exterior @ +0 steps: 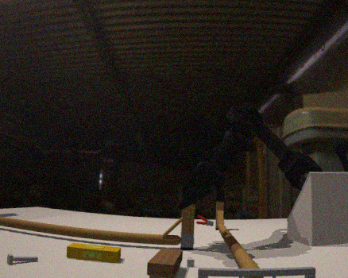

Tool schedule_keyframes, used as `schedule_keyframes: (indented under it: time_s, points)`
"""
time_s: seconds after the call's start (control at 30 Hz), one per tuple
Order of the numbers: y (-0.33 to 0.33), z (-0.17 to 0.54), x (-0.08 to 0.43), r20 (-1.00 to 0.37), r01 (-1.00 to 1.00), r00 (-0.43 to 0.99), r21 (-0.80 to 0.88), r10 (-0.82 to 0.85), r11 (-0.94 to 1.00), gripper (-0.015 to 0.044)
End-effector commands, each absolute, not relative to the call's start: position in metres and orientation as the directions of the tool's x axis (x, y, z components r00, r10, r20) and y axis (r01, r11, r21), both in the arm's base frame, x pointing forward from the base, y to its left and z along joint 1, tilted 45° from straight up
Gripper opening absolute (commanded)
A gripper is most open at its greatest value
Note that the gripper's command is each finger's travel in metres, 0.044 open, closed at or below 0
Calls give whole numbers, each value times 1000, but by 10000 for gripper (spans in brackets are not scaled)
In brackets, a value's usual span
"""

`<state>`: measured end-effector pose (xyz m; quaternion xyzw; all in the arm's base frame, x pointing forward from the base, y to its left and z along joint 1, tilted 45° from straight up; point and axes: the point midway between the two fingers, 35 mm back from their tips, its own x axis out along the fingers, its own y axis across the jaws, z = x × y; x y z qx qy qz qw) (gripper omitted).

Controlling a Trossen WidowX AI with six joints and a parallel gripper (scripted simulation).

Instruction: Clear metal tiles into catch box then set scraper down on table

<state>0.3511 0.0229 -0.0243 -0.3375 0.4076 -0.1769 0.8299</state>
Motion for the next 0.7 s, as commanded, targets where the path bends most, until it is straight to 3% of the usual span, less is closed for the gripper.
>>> schedule_keyframes:
  time_s: [0.0,0.67]
  points:
    - [26,-23,360,-557,13,614,-701,-559,713,0]
    - [22,-19,385,-557,11,615,-701,-558,713,0]
